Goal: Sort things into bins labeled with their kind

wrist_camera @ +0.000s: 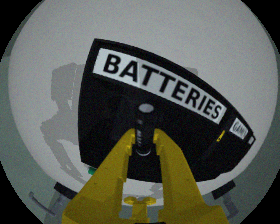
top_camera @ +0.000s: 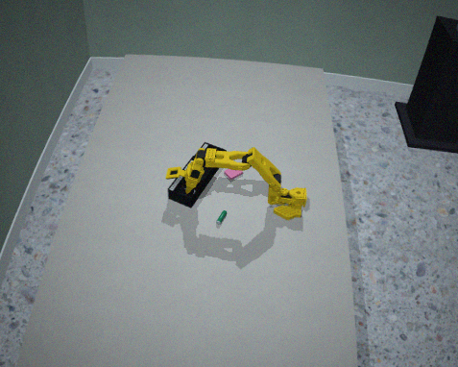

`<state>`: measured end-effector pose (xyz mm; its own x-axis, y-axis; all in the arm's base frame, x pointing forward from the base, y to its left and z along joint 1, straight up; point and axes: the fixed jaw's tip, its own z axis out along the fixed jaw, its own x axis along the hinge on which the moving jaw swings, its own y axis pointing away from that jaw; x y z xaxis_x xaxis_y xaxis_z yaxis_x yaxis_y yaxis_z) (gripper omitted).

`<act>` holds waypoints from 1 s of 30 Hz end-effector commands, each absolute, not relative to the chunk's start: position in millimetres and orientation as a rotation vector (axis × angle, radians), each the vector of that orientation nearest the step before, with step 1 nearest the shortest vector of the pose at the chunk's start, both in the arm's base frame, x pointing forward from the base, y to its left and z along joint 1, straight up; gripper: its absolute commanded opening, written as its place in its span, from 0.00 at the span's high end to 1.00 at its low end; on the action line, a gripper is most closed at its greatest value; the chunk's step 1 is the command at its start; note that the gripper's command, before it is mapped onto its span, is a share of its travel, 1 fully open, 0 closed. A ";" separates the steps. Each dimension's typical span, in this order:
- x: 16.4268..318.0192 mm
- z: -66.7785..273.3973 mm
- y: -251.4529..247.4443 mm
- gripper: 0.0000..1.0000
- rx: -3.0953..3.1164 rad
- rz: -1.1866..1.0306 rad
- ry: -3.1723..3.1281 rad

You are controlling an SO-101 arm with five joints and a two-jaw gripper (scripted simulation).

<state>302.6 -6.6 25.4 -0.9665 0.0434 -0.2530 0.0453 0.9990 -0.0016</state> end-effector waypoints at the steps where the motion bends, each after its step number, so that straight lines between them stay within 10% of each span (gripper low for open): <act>1: 312.3 49.4 -3.7 0.94 0.060 -0.007 2.787; 30: 311.3 55.3 -3.6 0.84 0.060 -0.007 2.787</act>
<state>302.2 -6.5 28.9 -0.9657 0.0434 -0.2560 0.0453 0.9990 -0.0015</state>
